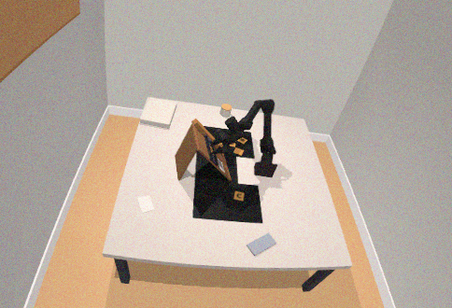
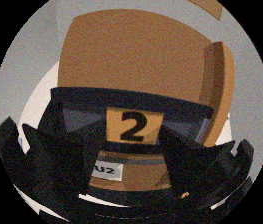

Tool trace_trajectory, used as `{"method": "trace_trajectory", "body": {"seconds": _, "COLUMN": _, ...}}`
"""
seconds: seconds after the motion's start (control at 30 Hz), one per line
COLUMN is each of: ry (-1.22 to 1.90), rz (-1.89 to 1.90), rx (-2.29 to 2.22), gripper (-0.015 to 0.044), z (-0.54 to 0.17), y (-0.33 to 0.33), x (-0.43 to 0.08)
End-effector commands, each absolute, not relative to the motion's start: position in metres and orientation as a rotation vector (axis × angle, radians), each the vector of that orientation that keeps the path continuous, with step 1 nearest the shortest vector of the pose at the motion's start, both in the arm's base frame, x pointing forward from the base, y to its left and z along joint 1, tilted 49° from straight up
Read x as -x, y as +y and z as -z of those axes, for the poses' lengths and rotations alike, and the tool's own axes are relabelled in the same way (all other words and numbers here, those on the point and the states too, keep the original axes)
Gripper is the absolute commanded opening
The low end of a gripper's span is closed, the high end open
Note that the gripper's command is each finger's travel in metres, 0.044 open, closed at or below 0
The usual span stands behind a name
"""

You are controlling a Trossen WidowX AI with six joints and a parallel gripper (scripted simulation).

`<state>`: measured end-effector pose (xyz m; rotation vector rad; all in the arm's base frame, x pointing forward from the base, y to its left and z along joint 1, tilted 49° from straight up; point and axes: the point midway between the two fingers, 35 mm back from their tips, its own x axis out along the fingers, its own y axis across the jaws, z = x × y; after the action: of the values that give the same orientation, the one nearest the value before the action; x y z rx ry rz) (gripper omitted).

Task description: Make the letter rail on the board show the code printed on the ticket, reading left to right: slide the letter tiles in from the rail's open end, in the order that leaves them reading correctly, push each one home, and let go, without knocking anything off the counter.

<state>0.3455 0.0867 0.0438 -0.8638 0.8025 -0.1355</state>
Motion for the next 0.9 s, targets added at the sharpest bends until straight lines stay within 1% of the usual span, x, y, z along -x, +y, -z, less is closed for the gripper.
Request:
{"method": "trace_trajectory", "body": {"seconds": 0.0, "ry": 0.8, "rz": 0.131, "rx": 0.862, "gripper": 0.0, "z": -0.048, "y": 0.085, "x": -0.346}}
{"method": "trace_trajectory", "body": {"seconds": 0.87, "ry": 0.8, "rz": 0.132, "rx": 0.863, "gripper": 0.0, "z": -0.064, "y": 0.07, "x": -0.351}}
